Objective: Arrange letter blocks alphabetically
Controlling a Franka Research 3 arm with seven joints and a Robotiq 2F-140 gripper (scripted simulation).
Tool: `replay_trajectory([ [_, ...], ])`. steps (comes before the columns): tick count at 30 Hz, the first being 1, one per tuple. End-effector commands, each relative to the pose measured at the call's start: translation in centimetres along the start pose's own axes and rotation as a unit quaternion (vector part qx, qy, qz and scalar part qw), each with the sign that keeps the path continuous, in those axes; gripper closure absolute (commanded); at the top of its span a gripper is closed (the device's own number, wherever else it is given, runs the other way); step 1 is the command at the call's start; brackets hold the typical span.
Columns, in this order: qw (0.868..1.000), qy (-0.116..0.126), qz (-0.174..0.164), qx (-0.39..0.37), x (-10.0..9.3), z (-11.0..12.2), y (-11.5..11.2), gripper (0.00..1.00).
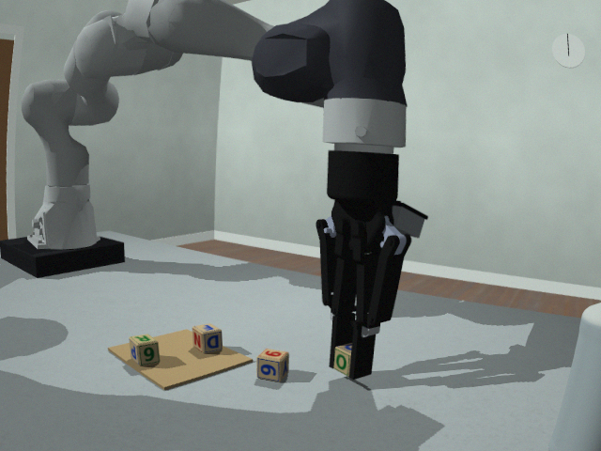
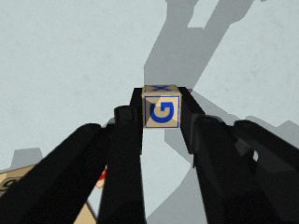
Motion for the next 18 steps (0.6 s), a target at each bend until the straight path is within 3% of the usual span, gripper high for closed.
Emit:
replay_trajectory([
  [1,1.000,0.000,0.000,-0.002,-2.2,0.0,0.0,0.76],
  [9,1.000,0.000,0.000,-0.002,-7.9,0.0,0.0,0.76],
  [18,1.000,0.000,0.000,-0.002,-8.5,0.0,0.0,0.76],
])
Point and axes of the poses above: the point where the finger pads meet when closed, its own x axis out along the fingers, its own z axis across the jaws, y = z × x, the point moved 3 cm from there along -x, back along the fingers, and after that the axes turned 7 degrees about x, right-handed, at the moved point
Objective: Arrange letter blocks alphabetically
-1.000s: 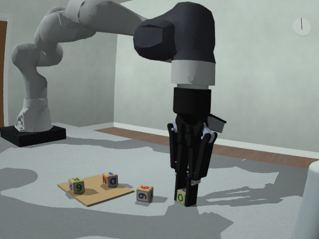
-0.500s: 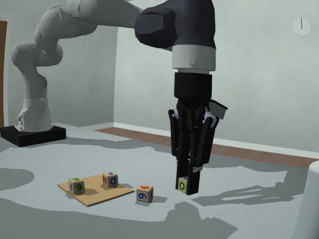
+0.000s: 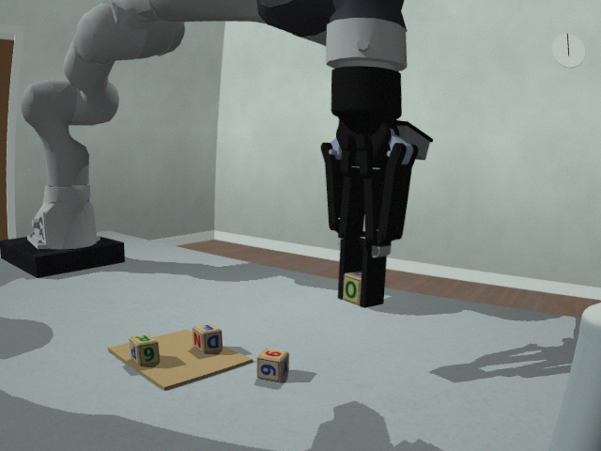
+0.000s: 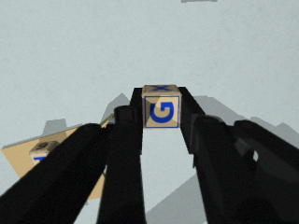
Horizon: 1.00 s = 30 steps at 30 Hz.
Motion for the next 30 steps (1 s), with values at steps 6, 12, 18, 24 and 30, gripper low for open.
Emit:
replay_trajectory([
  [6,1.000,0.008,-0.002,0.000,0.3,-0.5,-0.1,0.76],
  [12,0.997,0.007,-0.007,0.081,0.2,-1.1,-0.2,0.76],
  [18,0.993,0.006,-0.008,0.119,0.1,-1.4,-0.3,0.76],
  [24,0.987,0.005,-0.010,0.159,0.1,-1.7,-0.4,0.76],
  [30,0.981,0.005,-0.012,0.191,0.0,-2.0,-0.6,0.76],
])
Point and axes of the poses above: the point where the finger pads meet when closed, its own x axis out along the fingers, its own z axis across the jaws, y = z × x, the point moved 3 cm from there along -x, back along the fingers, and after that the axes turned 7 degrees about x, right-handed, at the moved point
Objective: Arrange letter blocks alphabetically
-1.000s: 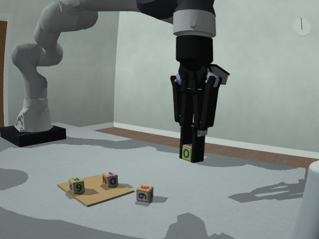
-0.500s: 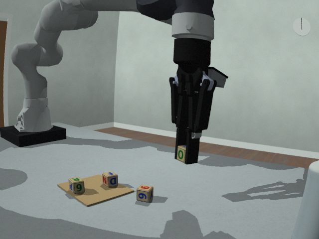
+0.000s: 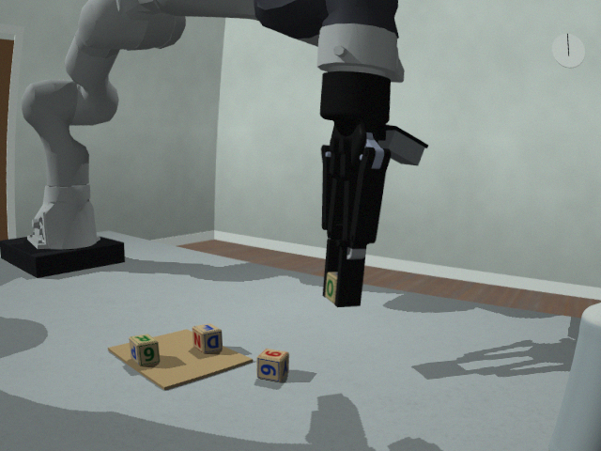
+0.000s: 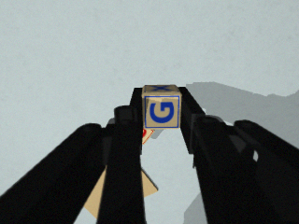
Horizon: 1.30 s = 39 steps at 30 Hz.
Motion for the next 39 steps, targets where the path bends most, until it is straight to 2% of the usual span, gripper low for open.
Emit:
replay_trajectory([
  [1,0.998,-0.007,0.007,0.056,-0.4,0.0,0.3,0.76],
  [18,0.986,-0.009,0.004,0.169,-0.4,-0.6,-0.6,0.76],
  [33,0.959,-0.010,0.002,0.283,-0.4,-1.3,-1.8,0.76],
  [35,0.959,-0.010,0.002,0.283,-0.4,-1.3,-1.8,0.76],
  [36,0.953,-0.010,0.002,0.302,-0.4,-1.3,-2.0,0.76],
  [39,0.947,-0.010,0.002,0.322,-0.4,-1.5,-2.3,0.76],
])
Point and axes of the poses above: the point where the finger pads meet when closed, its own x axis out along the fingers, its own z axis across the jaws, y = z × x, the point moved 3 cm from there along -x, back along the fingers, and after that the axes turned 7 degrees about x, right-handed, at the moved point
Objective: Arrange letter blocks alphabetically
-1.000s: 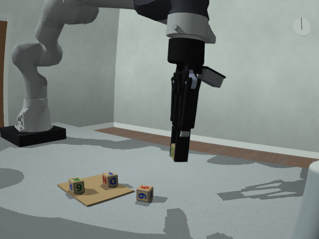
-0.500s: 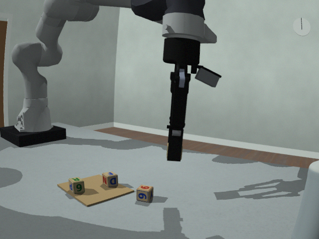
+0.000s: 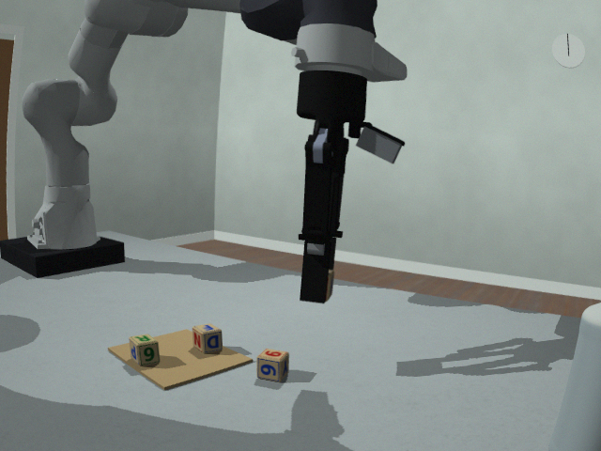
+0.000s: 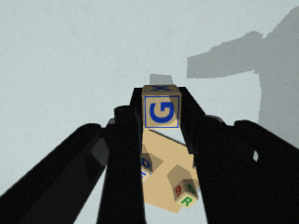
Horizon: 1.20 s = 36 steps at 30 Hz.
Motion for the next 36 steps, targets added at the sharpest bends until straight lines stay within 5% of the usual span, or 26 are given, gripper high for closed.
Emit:
replay_trajectory([
  [1,0.998,-0.003,0.008,0.069,-0.4,-0.1,0.1,0.76],
  [13,0.990,-0.003,0.008,0.141,-0.3,0.1,-0.9,0.76],
  [36,0.949,-0.003,0.007,0.314,-0.3,0.7,-3.5,0.76],
])
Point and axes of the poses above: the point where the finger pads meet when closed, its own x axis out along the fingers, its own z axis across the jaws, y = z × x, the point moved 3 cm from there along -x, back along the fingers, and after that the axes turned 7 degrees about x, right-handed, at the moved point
